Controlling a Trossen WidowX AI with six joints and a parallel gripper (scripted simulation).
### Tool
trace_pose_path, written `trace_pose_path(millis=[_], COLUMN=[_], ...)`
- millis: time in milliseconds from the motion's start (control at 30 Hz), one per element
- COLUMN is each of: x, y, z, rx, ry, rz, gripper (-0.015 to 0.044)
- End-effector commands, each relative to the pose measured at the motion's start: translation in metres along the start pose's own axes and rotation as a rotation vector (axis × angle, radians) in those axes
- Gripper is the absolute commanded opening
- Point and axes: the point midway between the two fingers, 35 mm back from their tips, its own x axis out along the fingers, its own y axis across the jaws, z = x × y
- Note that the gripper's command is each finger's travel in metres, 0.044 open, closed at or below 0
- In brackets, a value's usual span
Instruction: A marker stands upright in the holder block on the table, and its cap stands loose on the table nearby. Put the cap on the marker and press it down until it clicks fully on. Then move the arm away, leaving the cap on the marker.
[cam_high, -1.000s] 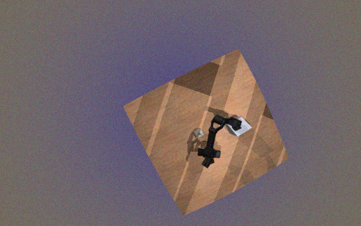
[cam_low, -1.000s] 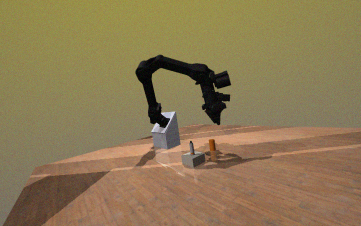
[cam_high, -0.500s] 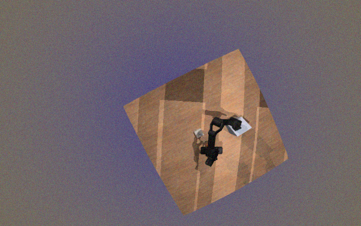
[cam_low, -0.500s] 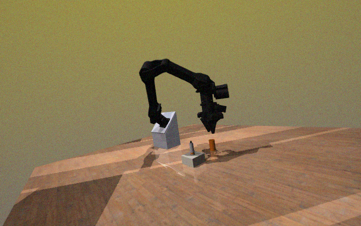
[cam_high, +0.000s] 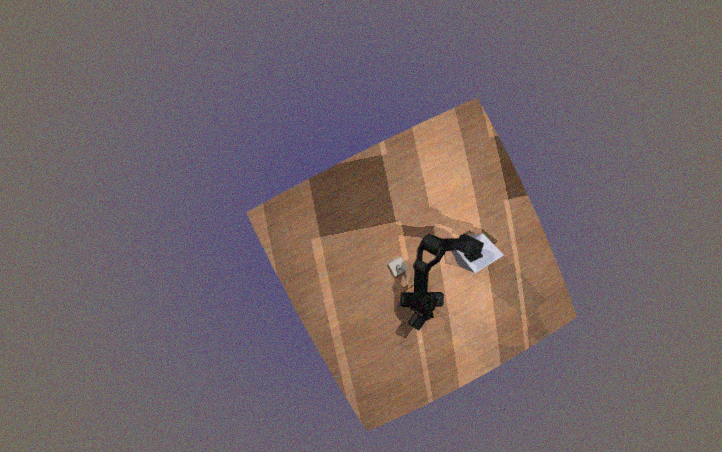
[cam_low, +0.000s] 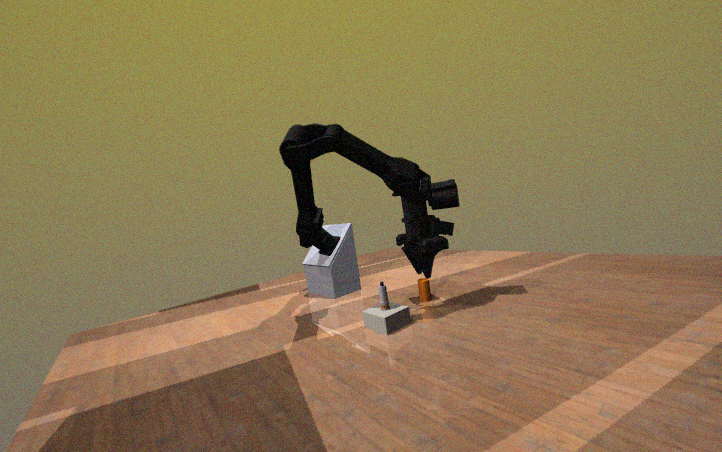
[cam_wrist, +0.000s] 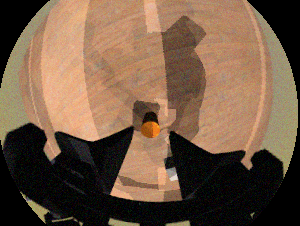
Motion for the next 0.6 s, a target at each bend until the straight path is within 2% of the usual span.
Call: trace_pose_path(millis=[0, 567], x=[0.007, 0.035], y=[0.001, 0.001], z=[-0.001, -0.002], rx=[-0.009, -0.009], ry=[0.005, 0.006], rz=[-0.001, -0.001], gripper=[0.0242, 0.0242])
